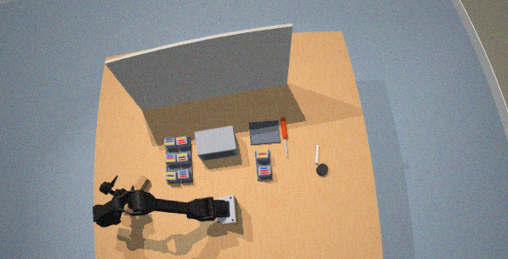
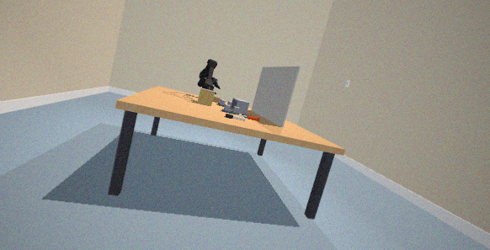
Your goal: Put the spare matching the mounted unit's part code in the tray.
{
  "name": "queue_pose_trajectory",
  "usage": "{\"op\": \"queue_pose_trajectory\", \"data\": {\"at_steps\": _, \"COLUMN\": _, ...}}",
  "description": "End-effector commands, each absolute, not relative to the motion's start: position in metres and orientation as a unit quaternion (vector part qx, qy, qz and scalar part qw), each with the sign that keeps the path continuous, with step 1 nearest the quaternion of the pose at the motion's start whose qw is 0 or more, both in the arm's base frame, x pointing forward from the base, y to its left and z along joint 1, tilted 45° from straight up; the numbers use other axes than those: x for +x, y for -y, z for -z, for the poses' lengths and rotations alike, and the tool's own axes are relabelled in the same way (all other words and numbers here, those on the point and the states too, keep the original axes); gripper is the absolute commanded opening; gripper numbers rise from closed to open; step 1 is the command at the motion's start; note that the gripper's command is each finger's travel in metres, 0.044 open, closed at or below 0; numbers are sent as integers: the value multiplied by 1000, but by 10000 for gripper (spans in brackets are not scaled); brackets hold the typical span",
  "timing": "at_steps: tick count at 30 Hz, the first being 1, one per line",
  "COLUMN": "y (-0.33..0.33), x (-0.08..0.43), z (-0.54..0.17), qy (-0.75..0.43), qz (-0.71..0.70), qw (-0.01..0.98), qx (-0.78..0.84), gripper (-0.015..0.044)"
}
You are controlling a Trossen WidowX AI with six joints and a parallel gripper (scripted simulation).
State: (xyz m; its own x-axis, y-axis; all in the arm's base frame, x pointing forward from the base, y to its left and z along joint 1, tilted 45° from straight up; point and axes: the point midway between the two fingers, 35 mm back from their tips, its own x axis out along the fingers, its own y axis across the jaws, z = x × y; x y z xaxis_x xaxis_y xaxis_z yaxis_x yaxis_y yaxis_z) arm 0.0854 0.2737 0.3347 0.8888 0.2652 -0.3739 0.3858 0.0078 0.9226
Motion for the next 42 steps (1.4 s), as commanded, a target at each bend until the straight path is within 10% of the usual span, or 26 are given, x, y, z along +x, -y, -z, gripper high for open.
{"op": "queue_pose_trajectory", "data": {"at_steps": 1, "y": -274, "x": 85, "z": -335, "qy": -232, "qz": 45, "qw": 671, "qx": 703, "gripper": 426}}
{"op": "queue_pose_trajectory", "data": {"at_steps": 22, "y": -228, "x": 214, "z": -260, "qy": -318, "qz": 246, "qw": 836, "qx": 374, "gripper": 440}}
{"op": "queue_pose_trajectory", "data": {"at_steps": 42, "y": -109, "x": 319, "z": -171, "qy": -656, "qz": 208, "qw": 711, "qx": 146, "gripper": 440}}
